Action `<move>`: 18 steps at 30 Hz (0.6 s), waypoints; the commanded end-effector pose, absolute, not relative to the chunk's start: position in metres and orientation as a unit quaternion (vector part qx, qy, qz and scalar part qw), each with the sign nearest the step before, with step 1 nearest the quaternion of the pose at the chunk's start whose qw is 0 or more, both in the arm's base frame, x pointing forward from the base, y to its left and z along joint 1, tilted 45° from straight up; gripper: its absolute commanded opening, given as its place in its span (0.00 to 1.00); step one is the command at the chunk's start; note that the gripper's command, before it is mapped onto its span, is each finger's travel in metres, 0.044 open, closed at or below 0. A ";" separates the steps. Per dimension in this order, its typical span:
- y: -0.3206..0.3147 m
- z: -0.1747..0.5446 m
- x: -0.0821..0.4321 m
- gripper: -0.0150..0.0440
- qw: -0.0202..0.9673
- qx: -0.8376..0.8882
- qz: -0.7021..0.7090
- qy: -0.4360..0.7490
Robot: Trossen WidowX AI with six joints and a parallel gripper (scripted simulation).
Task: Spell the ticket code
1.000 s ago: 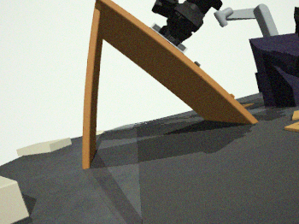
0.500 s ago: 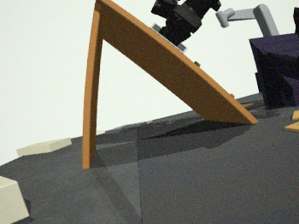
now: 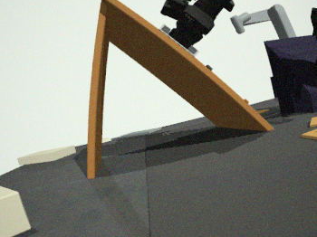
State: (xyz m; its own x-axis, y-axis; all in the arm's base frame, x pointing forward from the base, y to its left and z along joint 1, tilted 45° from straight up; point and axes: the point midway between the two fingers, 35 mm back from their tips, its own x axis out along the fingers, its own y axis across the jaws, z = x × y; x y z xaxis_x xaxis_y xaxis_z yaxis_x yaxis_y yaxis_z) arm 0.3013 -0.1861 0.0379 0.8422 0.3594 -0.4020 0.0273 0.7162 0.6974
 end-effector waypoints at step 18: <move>-0.195 0.044 0.282 0.75 0.887 0.366 0.094 0.265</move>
State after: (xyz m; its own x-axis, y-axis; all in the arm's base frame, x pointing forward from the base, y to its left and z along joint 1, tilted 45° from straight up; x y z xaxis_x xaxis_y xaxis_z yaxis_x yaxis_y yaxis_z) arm 0.2839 -0.1945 0.0427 0.8418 0.3581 -0.4039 0.0322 0.7136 0.6998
